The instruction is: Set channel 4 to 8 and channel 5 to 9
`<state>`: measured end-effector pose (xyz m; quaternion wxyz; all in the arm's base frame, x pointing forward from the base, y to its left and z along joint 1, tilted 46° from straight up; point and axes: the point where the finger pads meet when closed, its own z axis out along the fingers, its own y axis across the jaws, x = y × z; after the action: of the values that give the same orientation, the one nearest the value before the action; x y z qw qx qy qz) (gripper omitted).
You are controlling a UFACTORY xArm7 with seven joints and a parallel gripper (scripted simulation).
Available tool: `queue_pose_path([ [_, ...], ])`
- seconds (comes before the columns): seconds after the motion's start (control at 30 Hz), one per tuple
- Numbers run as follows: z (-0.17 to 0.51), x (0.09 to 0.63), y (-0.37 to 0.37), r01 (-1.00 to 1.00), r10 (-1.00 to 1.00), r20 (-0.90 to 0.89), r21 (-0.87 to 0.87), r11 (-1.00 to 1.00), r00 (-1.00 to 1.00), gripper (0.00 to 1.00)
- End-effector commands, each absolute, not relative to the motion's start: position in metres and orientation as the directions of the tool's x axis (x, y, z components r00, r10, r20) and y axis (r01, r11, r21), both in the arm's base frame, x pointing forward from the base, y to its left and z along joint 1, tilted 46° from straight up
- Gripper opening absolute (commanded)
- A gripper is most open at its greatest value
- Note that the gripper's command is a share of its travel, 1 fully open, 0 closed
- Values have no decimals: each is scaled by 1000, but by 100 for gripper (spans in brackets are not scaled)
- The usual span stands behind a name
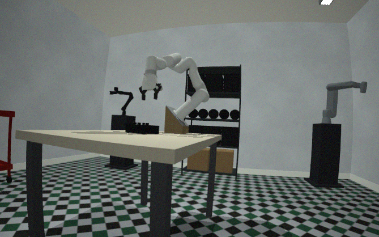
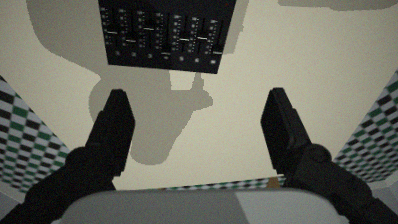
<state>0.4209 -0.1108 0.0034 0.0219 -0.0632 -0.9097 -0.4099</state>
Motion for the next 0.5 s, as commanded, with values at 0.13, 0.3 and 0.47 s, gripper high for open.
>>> queue_pose_path([
  [0.13, -43, 430, -107, 39, 21, 34, 723, 690, -999, 100],
  [0.3, -43, 430, -107, 39, 21, 34, 723, 690, -999, 100],
  [0.47, -43, 430, -107, 39, 21, 34, 723, 690, -999, 100],
])
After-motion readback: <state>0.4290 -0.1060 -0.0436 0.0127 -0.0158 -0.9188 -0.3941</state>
